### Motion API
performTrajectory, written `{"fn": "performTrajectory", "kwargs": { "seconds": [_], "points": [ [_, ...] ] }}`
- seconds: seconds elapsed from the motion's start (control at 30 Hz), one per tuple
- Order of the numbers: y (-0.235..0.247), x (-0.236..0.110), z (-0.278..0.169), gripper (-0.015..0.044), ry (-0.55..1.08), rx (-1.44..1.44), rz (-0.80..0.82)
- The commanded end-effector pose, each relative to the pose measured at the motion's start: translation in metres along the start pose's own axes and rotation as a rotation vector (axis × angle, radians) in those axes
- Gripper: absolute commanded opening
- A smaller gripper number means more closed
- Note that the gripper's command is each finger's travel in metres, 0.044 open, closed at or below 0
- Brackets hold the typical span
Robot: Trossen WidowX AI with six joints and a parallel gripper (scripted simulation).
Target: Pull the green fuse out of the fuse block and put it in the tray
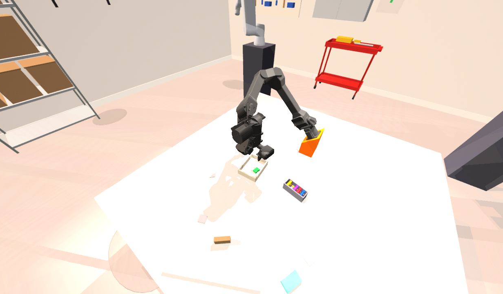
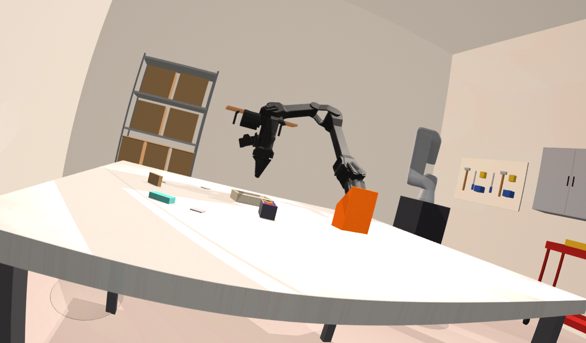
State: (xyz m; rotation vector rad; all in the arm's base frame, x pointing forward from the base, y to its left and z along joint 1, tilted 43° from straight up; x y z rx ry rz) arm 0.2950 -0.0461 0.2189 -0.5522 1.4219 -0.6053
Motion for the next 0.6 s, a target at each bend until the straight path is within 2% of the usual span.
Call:
{"fn": "performTrajectory", "kwargs": {
  "seconds": [0.0, 0.57],
  "points": [
    [-0.0008, -0.0026, -0.0007, 0.0330, 0.006, 0.004, -0.004],
    [-0.0003, -0.0015, -0.0006, 0.0330, 0.005, 0.000, 0.000]
  ]
}}
Point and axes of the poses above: the point midway between the two fingers, 35 mm back from their tips, its own x axis out along the fingers, its own y axis across the jaws, z = x × y, the point moved 10 cm from there along -x, back along the fingers, and after that the axes turned 7 degrees about -x, right-handed, at the moved point
